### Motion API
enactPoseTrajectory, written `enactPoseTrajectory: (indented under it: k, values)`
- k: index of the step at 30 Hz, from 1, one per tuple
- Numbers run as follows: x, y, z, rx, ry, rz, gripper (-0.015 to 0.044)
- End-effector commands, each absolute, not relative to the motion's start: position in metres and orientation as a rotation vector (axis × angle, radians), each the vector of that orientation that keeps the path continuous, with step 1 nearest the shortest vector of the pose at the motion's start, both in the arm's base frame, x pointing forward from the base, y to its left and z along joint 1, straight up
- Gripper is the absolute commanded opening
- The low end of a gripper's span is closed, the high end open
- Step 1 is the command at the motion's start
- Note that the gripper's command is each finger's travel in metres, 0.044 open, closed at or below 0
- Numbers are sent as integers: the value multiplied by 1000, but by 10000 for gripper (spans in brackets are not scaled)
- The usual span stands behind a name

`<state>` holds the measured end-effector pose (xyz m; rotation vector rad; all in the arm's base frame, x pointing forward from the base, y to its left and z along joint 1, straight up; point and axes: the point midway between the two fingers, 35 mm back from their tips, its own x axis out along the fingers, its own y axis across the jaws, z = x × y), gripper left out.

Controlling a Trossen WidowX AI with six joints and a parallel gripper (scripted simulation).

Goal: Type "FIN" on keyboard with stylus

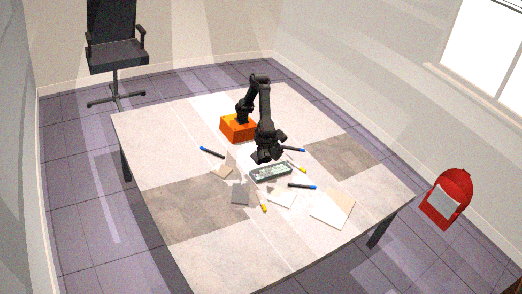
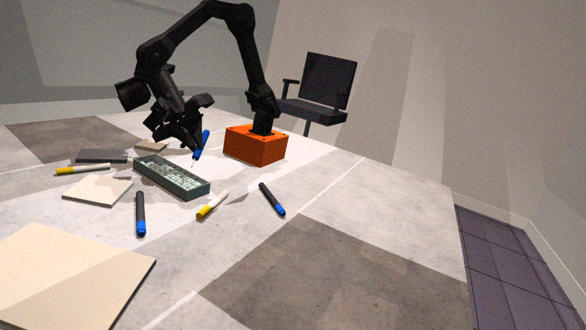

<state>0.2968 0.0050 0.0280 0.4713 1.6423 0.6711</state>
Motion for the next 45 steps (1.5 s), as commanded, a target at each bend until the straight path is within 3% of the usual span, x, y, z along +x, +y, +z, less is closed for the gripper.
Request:
enactPoseTrajectory:
  k: [1,45]
  values:
    - [302,9,30,592,1670,583,0]
    - [342,47,64,1885,1927,-481,0]
